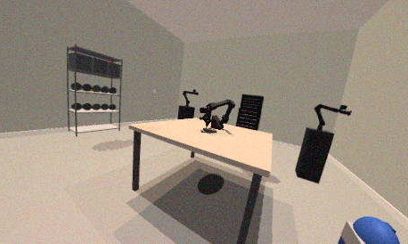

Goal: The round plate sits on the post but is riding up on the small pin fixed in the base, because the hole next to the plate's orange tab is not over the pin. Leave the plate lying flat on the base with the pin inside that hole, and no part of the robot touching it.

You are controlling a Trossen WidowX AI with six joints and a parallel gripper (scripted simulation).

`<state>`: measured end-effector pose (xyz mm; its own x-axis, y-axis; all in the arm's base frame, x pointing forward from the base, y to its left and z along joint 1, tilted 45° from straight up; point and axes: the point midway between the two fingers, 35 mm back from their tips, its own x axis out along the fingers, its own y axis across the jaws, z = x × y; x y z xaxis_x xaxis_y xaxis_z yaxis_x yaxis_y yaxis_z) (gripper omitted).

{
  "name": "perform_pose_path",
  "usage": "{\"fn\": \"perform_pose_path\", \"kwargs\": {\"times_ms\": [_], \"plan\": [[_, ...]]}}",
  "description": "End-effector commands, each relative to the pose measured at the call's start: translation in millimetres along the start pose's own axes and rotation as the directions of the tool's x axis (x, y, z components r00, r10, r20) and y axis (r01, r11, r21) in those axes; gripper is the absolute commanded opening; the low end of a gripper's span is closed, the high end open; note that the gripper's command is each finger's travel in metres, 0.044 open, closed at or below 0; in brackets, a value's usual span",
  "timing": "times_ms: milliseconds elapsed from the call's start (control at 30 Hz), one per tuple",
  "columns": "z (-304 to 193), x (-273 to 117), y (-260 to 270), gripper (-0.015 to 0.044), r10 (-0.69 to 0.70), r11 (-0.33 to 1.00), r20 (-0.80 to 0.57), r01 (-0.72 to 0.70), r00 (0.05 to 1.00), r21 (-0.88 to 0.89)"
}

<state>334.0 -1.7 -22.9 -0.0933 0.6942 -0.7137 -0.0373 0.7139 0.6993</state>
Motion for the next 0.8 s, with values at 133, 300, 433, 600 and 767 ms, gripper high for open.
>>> {"fn": "perform_pose_path", "kwargs": {"times_ms": [133, 300, 433, 600, 767], "plan": [[-1.9, -38.3, 0.0, 0.0000, -0.007, 1.000, 0.003, 0.007, 1.000, -0.005], [-2.1, -31.3, -0.7, 0.0000, -0.002, 1.000, 0.007, 0.002, 1.000, 0.003], [-2.1, -31.3, -0.7, 0.0000, -0.002, 1.000, 0.007, 0.002, 1.000, 0.003], [-2.1, -31.3, -0.7, 0.0000, -0.002, 1.000, 0.007, 0.002, 1.000, 0.003], [-2.1, -31.3, -0.7, 0.0000, -0.002, 1.000, 0.007, 0.002, 1.000, 0.003]]}}
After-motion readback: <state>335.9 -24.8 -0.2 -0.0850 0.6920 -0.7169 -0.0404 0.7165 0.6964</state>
